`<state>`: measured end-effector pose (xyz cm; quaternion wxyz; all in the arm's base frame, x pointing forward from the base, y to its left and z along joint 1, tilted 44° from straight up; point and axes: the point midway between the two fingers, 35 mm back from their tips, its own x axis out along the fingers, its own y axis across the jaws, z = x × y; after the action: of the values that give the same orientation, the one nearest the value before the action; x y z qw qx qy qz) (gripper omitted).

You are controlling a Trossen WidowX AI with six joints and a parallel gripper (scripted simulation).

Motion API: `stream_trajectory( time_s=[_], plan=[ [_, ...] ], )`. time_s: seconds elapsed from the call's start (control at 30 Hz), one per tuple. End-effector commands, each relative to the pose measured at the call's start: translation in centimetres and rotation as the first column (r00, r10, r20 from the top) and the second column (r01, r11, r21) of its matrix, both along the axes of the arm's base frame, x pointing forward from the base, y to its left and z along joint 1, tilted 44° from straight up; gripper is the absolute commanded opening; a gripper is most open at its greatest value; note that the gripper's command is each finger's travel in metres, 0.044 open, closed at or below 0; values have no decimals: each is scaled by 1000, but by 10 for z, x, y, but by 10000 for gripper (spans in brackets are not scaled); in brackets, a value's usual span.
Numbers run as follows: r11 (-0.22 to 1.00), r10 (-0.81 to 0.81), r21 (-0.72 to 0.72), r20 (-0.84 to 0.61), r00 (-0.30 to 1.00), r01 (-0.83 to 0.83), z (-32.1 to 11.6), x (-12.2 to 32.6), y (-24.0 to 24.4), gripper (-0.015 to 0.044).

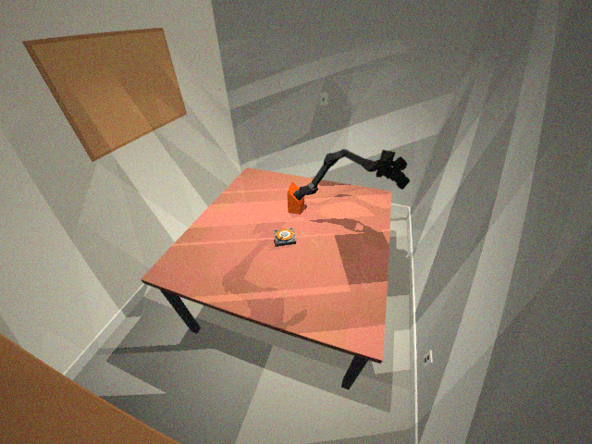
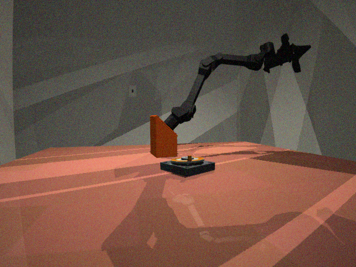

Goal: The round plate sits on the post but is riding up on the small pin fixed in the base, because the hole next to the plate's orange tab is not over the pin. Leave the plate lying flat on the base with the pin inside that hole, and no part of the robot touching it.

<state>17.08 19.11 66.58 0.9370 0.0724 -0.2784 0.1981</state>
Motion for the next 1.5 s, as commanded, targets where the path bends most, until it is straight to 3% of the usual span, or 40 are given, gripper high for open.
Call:
stream_trajectory(
  time_s=[0.0, 0.1, 0.33, 0.57, 0.77, 0.97, 1.2, 1.43, 1.47],
  plan=[
    [990, -43, -133, -19, 999, 40, -27, 34, 24, 0],
    [954, -59, -298, -62, 996, 38, -66, 72, 59, 0],
    [856, -104, -517, -192, 976, -10, -151, 147, 85, 0],
    [728, -185, -671, -392, 901, -142, -260, 219, 77, 0],
    [649, -249, -692, -586, 771, -316, -359, 261, 49, 0],
    [627, -290, -610, -760, 582, -485, -448, 279, 10, 0],
    [684, -281, -352, -936, 214, -639, -557, 270, -54, 0],
    [822, -64, 133, -945, -321, -554, -653, 215, -126, 0],
    [825, -53, 148, -940, -336, -545, -655, 213, -127, 0]
  ],
)
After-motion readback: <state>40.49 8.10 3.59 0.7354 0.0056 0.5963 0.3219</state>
